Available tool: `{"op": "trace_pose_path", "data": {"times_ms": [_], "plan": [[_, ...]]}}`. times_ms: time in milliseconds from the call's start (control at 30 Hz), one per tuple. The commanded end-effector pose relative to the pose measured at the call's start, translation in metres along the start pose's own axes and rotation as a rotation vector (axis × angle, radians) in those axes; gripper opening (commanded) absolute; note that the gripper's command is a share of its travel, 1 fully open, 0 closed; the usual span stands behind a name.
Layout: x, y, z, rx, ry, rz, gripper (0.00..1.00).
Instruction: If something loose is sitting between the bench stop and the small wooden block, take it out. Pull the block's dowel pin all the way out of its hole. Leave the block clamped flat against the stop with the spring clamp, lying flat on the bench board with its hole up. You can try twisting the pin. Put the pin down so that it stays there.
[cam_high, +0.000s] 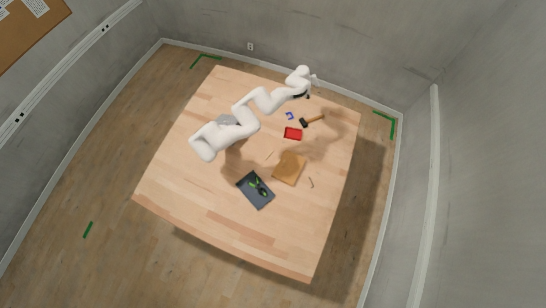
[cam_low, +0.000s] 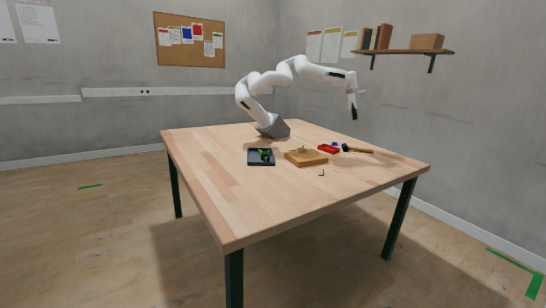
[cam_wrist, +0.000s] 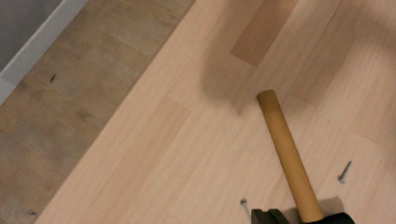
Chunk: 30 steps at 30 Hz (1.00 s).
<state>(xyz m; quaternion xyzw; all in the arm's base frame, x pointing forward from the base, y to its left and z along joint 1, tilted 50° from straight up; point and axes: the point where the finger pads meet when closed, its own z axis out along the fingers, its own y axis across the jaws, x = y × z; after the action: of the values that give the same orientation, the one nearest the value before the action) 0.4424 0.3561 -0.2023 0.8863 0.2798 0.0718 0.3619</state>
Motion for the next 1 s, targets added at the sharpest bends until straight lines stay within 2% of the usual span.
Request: {"op": "trace_pose_path", "data": {"times_ms": [0, 167, 333, 400, 567, 900, 967], "plan": [[0.002, 0.003, -0.003, 0.002, 0.003, 0.006, 0.0], [0.003, 0.019, -0.005, -0.002, -0.006, 0.031, 0.0], [0.001, 0.056, -0.009, -0.01, -0.027, 0.085, 0.0], [0.001, 0.056, -0.009, -0.01, -0.027, 0.085, 0.0], [-0.007, 0.107, -0.013, -0.022, -0.056, 0.16, 0.0], [-0.031, 0.179, -0.017, -0.041, -0.098, 0.267, 0.0], [-0.031, 0.179, -0.017, -0.041, -0.098, 0.267, 0.0]]}}
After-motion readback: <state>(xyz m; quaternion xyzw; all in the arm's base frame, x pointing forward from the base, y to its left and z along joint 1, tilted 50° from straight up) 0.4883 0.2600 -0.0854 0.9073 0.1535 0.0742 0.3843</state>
